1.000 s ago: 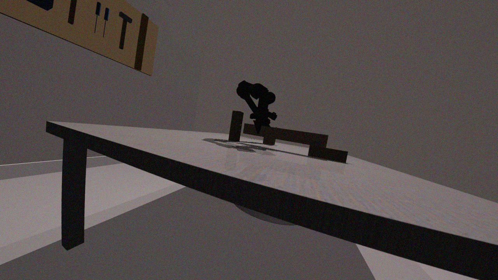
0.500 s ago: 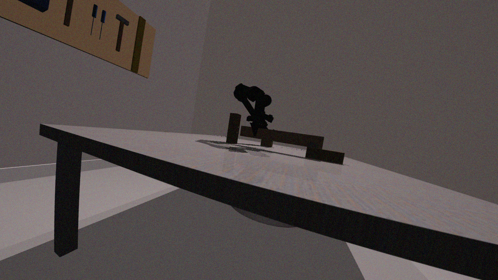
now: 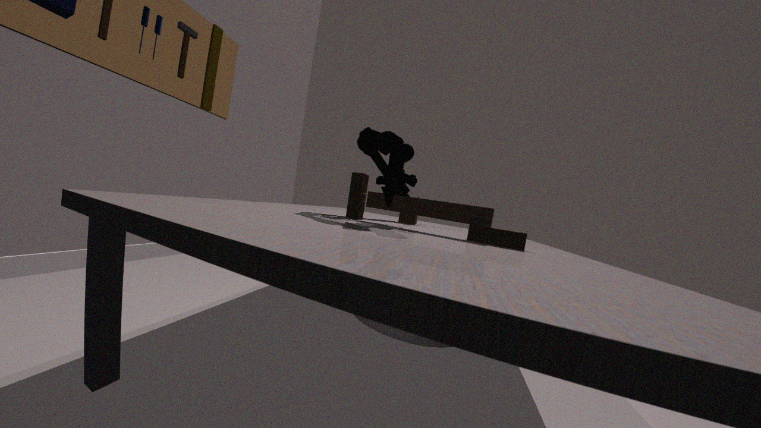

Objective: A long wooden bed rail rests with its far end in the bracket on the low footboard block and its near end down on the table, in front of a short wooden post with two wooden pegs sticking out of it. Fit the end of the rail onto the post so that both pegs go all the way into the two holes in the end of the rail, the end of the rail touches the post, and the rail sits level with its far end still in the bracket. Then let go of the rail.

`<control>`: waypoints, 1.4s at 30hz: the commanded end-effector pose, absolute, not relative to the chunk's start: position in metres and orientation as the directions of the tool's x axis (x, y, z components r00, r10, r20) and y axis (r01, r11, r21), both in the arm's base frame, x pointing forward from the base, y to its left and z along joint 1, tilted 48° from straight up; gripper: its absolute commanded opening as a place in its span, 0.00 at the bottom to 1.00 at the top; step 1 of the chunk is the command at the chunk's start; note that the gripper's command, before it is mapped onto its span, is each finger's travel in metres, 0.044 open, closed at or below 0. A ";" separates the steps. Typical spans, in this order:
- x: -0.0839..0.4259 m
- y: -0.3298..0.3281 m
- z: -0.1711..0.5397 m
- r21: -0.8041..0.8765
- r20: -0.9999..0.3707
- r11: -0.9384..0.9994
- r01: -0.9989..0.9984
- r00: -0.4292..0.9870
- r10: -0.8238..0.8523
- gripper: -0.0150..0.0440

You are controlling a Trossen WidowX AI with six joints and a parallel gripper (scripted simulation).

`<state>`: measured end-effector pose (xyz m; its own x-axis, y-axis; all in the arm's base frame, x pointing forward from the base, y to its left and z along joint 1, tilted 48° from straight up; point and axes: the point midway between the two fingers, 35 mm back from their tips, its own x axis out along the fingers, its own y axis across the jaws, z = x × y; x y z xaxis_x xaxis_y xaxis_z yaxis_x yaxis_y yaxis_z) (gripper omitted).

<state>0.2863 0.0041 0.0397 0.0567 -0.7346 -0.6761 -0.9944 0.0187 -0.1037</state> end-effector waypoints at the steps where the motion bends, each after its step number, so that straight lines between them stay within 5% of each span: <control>1: 0.286 0.004 0.043 -0.104 -0.676 0.011 -0.994 0.062 -0.735 0.25; 42: 0.285 -0.004 0.052 -0.104 -0.675 0.011 -0.994 0.062 -0.735 0.25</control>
<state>0.2851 -0.0048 0.0489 0.0566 -0.7346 -0.6762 -0.9944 0.0188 -0.1036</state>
